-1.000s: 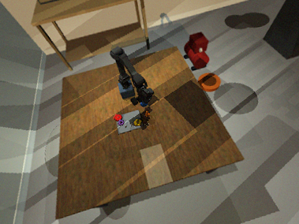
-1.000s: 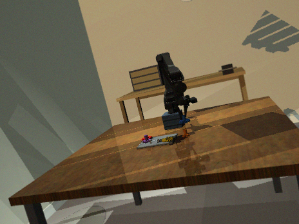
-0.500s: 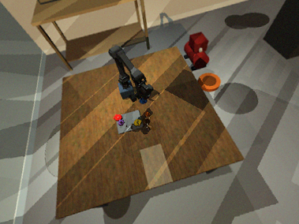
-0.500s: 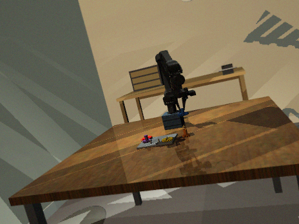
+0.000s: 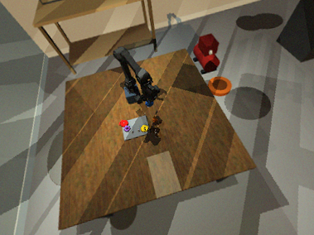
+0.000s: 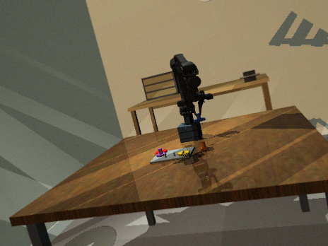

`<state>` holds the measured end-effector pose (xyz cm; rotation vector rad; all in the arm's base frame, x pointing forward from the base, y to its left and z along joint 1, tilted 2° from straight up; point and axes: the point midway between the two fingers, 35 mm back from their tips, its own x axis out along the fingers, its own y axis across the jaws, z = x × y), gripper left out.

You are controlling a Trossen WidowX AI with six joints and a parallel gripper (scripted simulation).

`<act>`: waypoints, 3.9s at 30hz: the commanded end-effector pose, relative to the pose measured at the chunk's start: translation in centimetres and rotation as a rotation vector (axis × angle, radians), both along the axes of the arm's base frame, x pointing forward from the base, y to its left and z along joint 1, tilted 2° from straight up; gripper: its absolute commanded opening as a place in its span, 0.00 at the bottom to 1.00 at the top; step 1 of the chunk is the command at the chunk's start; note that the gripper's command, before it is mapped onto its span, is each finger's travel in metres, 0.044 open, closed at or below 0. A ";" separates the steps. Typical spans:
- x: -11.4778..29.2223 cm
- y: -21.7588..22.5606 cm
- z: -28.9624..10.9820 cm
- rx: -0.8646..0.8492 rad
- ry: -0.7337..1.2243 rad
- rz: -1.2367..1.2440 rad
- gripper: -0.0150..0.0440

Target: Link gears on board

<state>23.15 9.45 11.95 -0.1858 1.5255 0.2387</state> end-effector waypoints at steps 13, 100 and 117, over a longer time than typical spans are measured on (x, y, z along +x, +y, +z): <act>2.6 -2.1 -0.5 -0.004 -0.012 -0.017 0.25; 12.1 -19.7 -8.2 -0.018 -0.019 0.004 0.25; 12.1 -19.7 -8.2 -0.024 -0.024 0.161 0.25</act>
